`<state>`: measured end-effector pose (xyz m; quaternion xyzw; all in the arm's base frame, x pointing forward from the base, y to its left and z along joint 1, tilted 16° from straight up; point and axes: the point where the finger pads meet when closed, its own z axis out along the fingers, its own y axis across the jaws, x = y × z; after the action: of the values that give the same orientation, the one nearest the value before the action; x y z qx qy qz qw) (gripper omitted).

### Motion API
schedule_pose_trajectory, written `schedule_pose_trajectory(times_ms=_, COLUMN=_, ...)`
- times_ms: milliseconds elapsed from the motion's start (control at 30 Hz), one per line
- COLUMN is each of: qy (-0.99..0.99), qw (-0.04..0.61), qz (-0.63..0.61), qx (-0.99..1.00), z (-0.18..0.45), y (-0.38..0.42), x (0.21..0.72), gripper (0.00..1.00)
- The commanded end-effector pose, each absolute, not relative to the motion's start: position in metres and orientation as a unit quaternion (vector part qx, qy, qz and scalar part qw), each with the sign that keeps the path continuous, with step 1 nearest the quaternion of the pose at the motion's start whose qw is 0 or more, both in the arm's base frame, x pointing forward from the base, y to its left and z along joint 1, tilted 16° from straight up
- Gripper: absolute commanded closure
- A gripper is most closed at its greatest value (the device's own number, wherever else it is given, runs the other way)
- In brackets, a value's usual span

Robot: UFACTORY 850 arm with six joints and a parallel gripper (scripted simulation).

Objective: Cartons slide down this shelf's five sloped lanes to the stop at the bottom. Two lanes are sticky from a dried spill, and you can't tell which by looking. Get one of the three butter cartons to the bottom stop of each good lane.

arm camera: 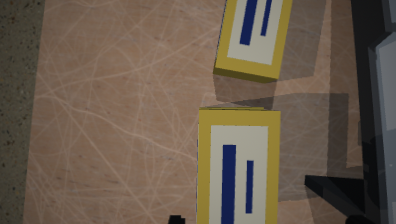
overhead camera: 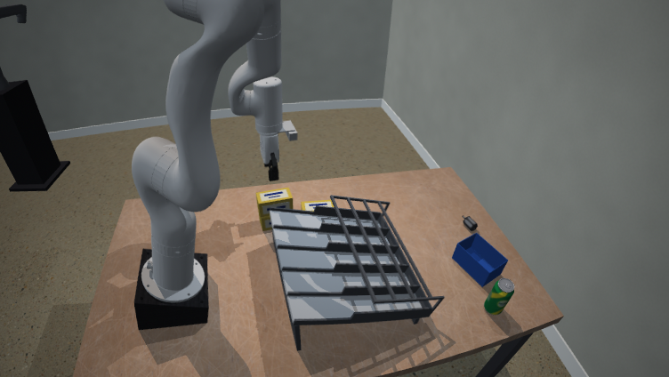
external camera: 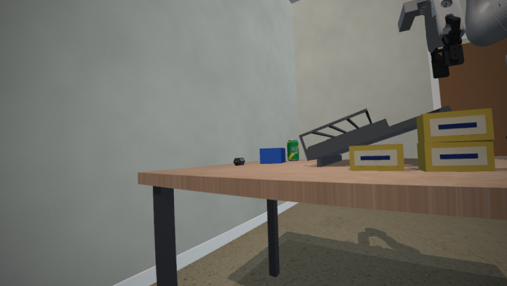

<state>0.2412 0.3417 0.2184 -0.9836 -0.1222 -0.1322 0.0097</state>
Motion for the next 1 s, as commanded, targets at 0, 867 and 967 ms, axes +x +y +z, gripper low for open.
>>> schedule_pose_trajectory(times_ms=0, qy=-0.122, qw=0.010, qz=-0.133, qx=-0.984, z=0.203, y=0.343, x=0.246, gripper=0.10)
schedule_pose_trajectory(times_ms=867, qy=-0.123, qw=0.010, qz=-0.130, qx=-0.984, z=0.132, y=0.347, x=0.267, gripper=0.10)
schedule_pose_trajectory(times_ms=967, qy=-0.123, qw=0.009, qz=-0.124, qx=-0.985, z=0.140, y=0.346, x=0.263, gripper=0.10)
